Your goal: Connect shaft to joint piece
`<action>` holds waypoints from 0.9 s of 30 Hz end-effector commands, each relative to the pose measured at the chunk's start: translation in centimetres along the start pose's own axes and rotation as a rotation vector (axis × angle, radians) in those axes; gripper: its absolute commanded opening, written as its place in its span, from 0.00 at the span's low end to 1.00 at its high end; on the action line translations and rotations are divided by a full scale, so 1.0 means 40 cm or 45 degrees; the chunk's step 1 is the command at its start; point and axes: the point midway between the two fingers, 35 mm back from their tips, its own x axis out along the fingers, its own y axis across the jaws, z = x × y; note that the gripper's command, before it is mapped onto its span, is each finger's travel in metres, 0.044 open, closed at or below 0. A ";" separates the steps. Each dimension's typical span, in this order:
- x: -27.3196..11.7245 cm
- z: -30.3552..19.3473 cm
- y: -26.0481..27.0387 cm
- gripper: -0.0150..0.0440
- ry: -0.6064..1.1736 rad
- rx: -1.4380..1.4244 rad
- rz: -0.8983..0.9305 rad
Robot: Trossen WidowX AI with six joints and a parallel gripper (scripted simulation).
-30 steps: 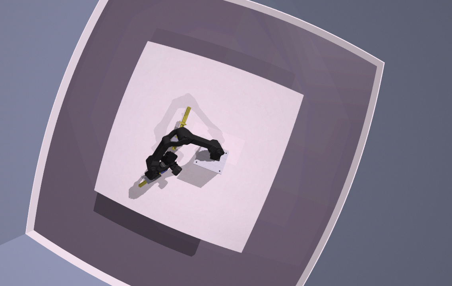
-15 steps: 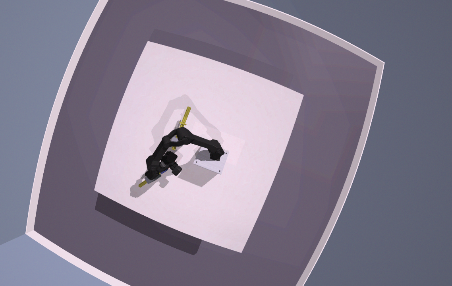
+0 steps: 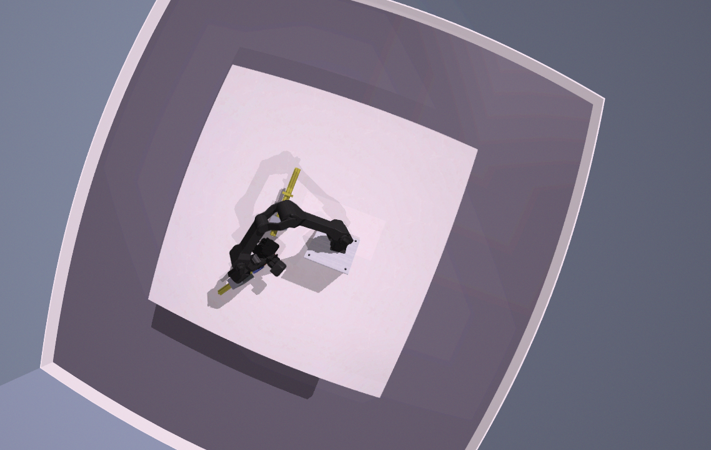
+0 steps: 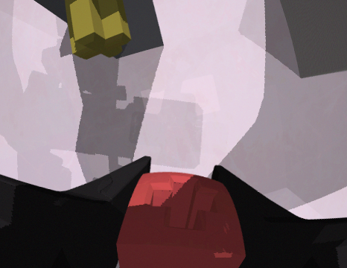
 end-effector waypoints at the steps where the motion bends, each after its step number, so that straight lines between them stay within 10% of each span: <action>1: 0.002 0.000 0.000 0.56 -0.001 -0.005 0.000; 27: 0.000 0.000 0.000 0.50 0.000 0.000 0.000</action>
